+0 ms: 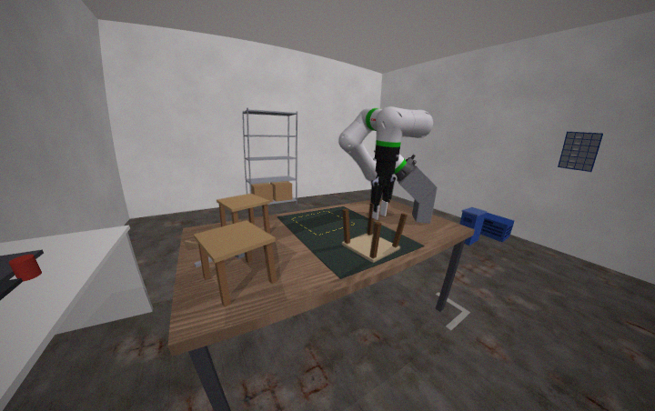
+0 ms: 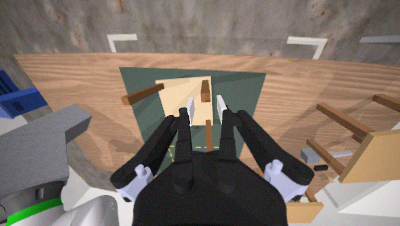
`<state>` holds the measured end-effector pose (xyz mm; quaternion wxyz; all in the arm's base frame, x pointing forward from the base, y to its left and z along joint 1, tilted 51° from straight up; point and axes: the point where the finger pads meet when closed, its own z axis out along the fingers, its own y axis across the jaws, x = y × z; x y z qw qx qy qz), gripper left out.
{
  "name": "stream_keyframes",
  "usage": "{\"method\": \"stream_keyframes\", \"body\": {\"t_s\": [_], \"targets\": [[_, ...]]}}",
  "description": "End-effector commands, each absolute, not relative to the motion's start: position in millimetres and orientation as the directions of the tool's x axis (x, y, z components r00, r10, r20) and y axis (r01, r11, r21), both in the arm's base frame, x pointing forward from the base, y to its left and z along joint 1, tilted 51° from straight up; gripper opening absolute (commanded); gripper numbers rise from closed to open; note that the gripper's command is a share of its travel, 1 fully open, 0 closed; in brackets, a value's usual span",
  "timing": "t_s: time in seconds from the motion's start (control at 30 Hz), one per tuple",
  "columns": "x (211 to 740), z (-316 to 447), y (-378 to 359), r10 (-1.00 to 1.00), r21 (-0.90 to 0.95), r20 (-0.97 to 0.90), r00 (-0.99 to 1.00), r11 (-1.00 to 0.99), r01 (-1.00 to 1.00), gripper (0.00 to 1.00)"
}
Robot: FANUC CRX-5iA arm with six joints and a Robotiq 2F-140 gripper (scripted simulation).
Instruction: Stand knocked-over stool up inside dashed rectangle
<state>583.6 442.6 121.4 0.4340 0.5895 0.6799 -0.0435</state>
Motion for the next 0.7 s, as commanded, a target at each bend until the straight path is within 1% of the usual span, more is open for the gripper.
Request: {"method": "stream_keyframes", "body": {"t_s": [0.0, 0.67], "targets": [[583.4, 122.1, 443.5, 0.765, 0.454, -0.640, 0.071, 0.302, 0.838, 0.38], [589.7, 115.0, 437.0, 0.765, 0.454, -0.640, 0.071, 0.302, 0.838, 0.38]]}}
